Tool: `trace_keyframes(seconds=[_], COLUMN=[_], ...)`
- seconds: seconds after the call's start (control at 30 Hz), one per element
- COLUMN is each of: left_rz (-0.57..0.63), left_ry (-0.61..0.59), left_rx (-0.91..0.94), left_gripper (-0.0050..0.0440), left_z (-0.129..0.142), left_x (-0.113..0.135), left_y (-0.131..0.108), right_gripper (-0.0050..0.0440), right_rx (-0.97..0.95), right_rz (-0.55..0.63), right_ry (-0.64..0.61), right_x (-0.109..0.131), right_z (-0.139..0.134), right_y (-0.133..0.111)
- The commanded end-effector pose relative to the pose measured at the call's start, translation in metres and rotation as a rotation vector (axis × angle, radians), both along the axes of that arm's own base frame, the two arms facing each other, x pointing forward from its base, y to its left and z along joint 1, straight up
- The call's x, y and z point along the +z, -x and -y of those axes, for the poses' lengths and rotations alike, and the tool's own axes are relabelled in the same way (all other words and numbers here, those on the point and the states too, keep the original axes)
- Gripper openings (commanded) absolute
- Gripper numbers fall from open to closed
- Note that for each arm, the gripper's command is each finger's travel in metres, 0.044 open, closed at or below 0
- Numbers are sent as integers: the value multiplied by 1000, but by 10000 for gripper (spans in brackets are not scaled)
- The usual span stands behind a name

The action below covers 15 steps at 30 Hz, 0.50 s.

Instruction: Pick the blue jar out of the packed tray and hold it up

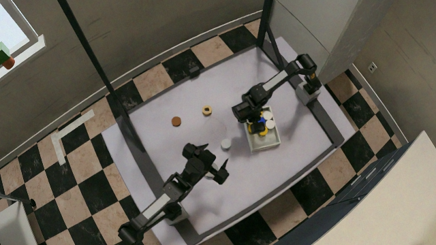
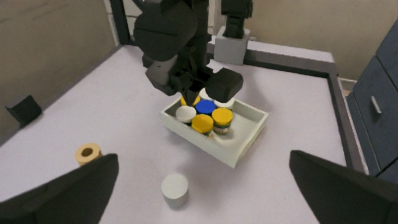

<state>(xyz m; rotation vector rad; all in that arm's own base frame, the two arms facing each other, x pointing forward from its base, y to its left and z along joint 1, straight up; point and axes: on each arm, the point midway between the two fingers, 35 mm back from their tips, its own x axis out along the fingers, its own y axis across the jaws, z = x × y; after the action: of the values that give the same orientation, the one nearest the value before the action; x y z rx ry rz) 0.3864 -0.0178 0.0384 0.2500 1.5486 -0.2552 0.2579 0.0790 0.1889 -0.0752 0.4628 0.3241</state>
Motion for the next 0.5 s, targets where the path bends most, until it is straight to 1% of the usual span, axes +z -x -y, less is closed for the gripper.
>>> trace_keyframes(seconds=[0.0, 0.23, 0.37, 0.4, 0.47], left_rz=[16, 14, 7, -5, -5], left_ry=[-6, -5, -5, -6, -6], left_rx=[-20, -18, -18, -18, -18], left_gripper=[-50, -50, -50, -50, -50], left_z=[1, 1, 1, 1, 1], left_x=[10, 11, 0, -7, -7], left_y=[-16, -19, -17, -14, -14], right_gripper=[440, 440, 440, 440, 440], right_rx=[11, 11, 8, 8, 8], right_rz=[29, 30, 31, 31, 31], right_ry=[-6, -7, -7, -7, -7], right_x=[9, 10, 11, 11, 11], right_z=[-2, -2, -2, -2, -2], right_y=[2, 2, 1, 1, 1])
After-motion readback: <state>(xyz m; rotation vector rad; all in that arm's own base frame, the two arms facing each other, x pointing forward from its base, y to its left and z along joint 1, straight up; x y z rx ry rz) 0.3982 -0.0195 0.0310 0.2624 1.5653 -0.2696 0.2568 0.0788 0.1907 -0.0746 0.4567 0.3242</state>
